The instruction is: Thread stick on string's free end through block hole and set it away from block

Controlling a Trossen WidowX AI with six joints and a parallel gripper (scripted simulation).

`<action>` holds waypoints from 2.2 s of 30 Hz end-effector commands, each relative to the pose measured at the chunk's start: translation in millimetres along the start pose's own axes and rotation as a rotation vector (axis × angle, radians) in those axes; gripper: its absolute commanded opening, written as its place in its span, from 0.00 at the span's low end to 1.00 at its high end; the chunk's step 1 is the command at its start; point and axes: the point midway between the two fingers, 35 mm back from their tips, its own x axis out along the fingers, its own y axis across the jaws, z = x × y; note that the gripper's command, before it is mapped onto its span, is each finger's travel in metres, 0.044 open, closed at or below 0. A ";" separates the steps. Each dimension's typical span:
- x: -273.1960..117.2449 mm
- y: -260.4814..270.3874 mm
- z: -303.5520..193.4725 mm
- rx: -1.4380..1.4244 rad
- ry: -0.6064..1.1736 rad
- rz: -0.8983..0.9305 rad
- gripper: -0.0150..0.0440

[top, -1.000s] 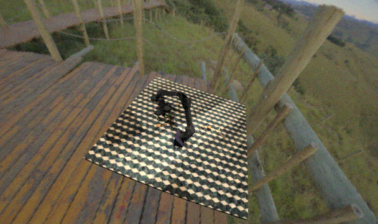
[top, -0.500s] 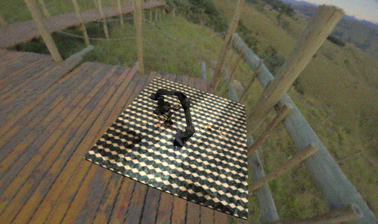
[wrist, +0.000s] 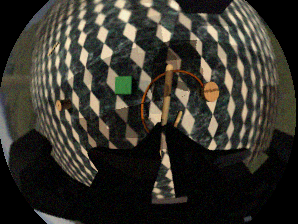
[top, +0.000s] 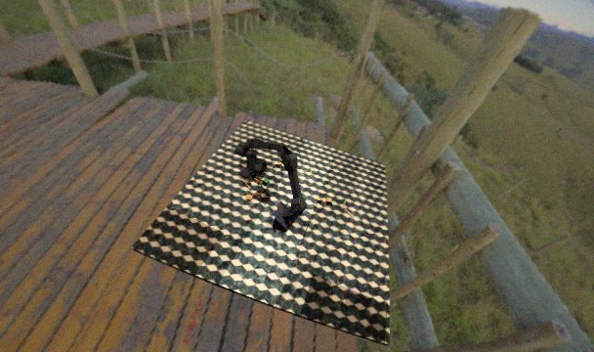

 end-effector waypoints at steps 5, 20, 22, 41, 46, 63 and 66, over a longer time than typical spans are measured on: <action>-0.4 3.0 -11.5 -0.003 0.025 0.003 0.25; -3.9 6.6 -29.1 0.000 0.068 0.004 0.25; -4.3 7.1 -31.4 0.000 0.073 0.004 0.25; -7.7 11.0 -47.9 0.126 0.116 -0.001 0.25; -7.8 11.1 -48.5 0.302 0.118 -0.012 0.25; -8.2 11.7 -50.5 0.898 0.120 -0.053 0.25; -8.3 11.8 -50.8 1.003 0.119 -0.060 0.25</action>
